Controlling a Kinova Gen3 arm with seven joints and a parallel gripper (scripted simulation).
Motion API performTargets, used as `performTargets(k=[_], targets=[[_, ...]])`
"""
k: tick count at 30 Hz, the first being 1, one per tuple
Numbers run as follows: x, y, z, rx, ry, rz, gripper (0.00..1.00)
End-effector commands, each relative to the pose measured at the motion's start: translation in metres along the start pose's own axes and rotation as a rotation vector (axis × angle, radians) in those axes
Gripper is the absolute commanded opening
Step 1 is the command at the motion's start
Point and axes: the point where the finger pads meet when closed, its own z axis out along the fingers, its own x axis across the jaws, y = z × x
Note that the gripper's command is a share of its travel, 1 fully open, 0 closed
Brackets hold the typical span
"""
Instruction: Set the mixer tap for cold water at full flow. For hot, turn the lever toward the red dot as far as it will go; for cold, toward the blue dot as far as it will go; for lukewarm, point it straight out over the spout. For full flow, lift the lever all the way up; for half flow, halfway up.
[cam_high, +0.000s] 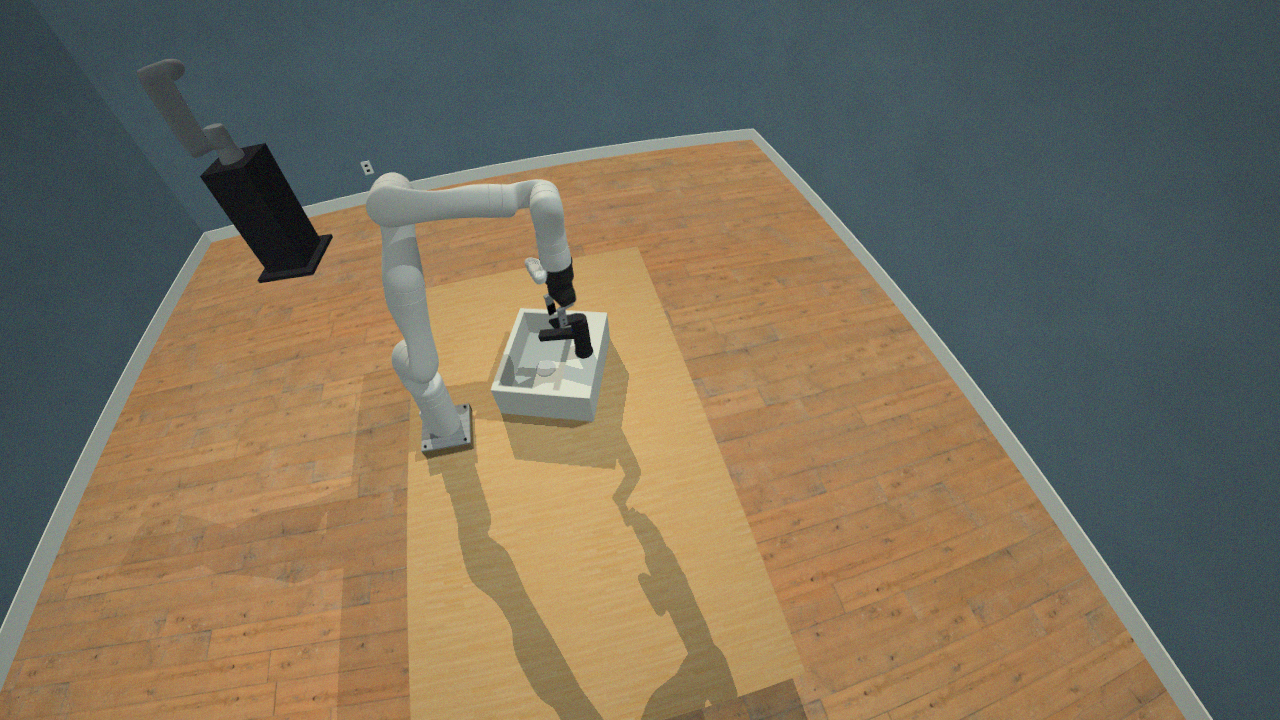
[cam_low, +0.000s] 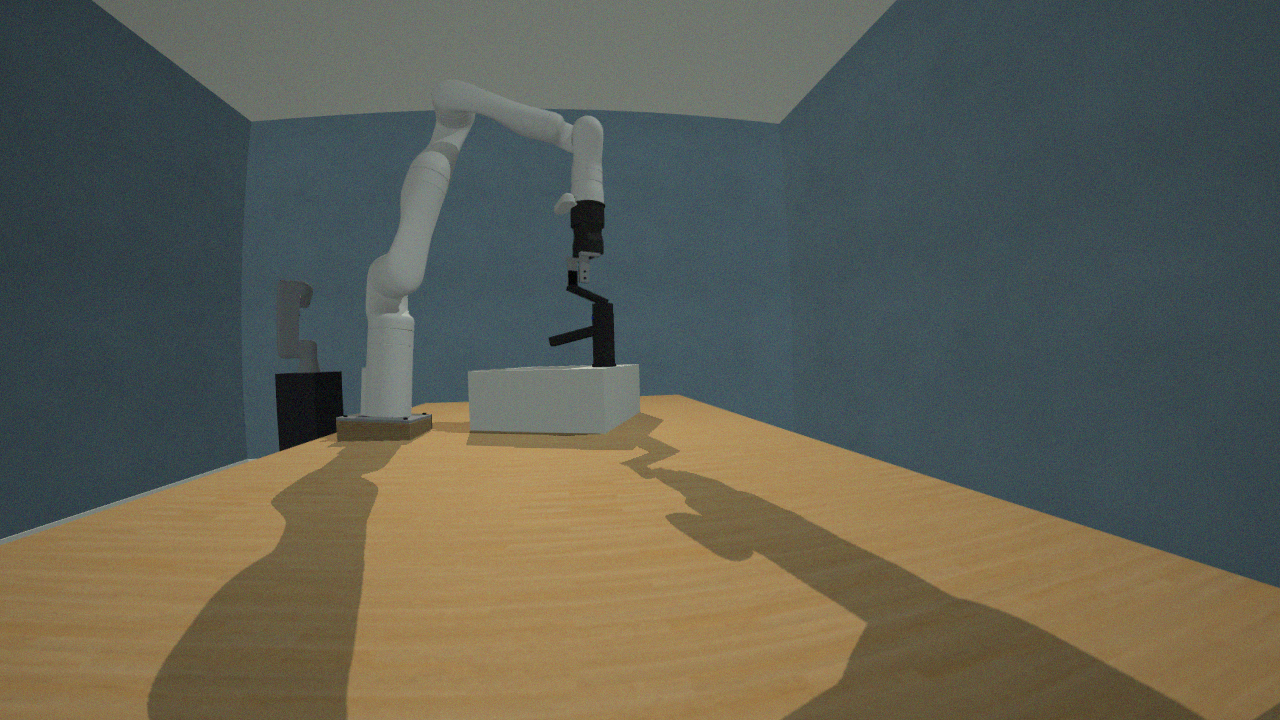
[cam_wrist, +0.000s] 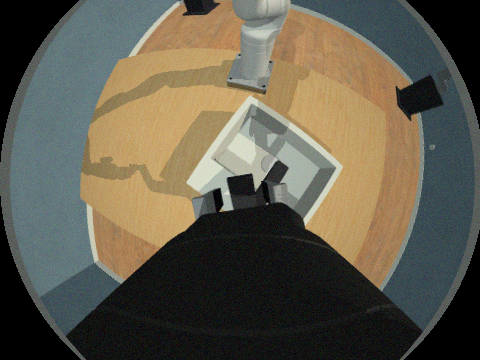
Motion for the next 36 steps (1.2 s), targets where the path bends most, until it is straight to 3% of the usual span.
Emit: performTargets(k=[1,36], targets=[[0.0,0.0,0.0,-0.002,0.0,0.0,1.0],[0.0,0.0,0.021,-0.002,0.0,0.0,1.0]])
